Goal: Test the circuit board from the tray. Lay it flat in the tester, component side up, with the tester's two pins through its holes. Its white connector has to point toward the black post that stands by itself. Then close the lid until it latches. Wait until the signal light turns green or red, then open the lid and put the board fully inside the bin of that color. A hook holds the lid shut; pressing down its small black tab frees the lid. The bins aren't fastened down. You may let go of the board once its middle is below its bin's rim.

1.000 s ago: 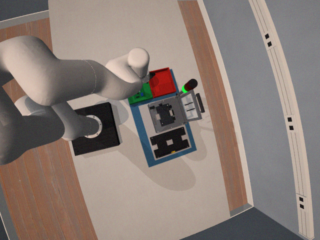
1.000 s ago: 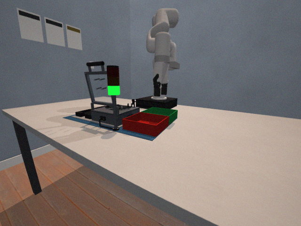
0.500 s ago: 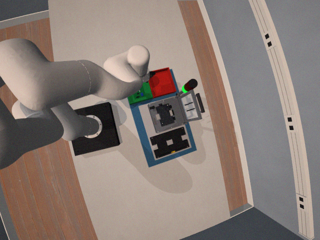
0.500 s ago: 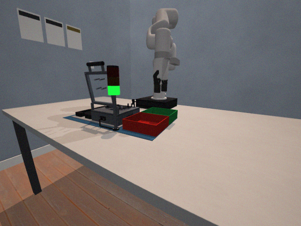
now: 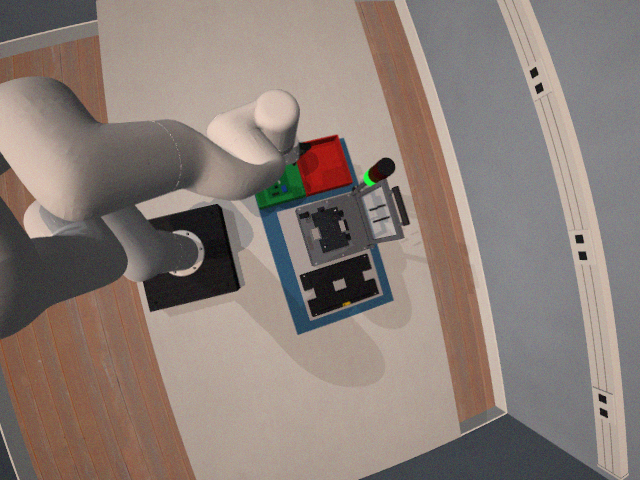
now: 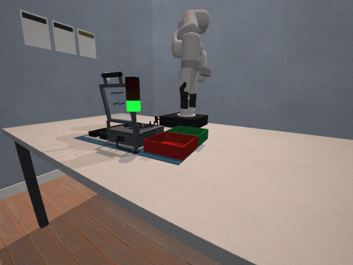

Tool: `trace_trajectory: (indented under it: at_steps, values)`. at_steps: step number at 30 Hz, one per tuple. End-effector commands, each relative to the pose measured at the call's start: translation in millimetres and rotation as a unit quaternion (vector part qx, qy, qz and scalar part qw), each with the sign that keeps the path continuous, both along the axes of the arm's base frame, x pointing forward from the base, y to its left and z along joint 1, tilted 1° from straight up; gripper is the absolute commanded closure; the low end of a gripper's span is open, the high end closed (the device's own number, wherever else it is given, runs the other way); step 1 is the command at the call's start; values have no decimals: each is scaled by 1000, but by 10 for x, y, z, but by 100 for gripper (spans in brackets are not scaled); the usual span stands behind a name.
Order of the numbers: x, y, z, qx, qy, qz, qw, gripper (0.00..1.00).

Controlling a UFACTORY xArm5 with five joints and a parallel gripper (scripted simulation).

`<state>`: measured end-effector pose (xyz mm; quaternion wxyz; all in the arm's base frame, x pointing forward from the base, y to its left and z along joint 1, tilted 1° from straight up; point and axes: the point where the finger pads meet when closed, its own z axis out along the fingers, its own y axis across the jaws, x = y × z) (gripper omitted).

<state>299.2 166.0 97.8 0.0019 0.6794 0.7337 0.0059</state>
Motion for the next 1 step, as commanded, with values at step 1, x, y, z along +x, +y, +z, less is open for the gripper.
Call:
trace_trajectory:
  at_steps: [1]
  values:
    - [11,6,11,1,-2,0,1000,0]
